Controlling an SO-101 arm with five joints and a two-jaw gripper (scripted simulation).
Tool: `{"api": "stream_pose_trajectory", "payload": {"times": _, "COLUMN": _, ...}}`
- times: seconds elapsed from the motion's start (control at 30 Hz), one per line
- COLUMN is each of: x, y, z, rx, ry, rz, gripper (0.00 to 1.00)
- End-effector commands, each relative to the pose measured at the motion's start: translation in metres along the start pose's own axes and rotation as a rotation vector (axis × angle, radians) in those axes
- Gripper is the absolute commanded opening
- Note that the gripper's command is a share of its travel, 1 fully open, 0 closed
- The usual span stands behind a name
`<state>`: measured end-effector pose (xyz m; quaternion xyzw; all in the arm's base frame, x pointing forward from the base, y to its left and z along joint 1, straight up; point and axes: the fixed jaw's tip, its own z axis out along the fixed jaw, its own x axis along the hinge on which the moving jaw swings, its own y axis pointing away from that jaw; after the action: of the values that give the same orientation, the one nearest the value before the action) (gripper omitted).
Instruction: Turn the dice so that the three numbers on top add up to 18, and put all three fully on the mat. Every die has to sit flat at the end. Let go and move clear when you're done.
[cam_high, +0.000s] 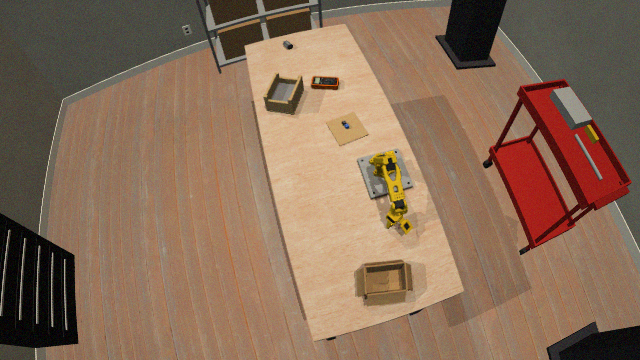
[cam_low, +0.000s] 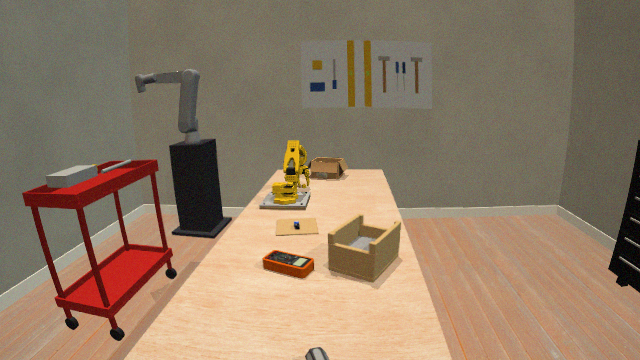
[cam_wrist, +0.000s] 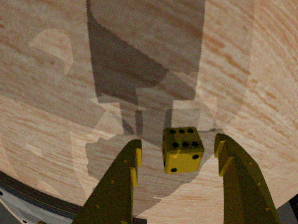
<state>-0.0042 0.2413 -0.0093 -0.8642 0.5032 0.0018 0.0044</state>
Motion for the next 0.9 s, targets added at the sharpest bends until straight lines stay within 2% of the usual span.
{"api": "stream_pose_trajectory", "payload": {"times": 0.0, "x": 0.0027, "y": 0.0012, "z": 0.0045, "rx": -0.012, "ry": 0.018, "rz": -0.010, "gripper": 0.21}}
{"api": "stream_pose_trajectory", "payload": {"times": 0.47, "x": 0.0027, "y": -0.0048, "z": 0.0046, "rx": -0.012, "ry": 0.018, "rz": -0.010, "gripper": 0.10}}
{"api": "stream_pose_trajectory", "payload": {"times": 0.87, "x": 0.0027, "y": -0.0070, "z": 0.0046, "rx": -0.012, "ry": 0.018, "rz": -0.010, "gripper": 0.07}}
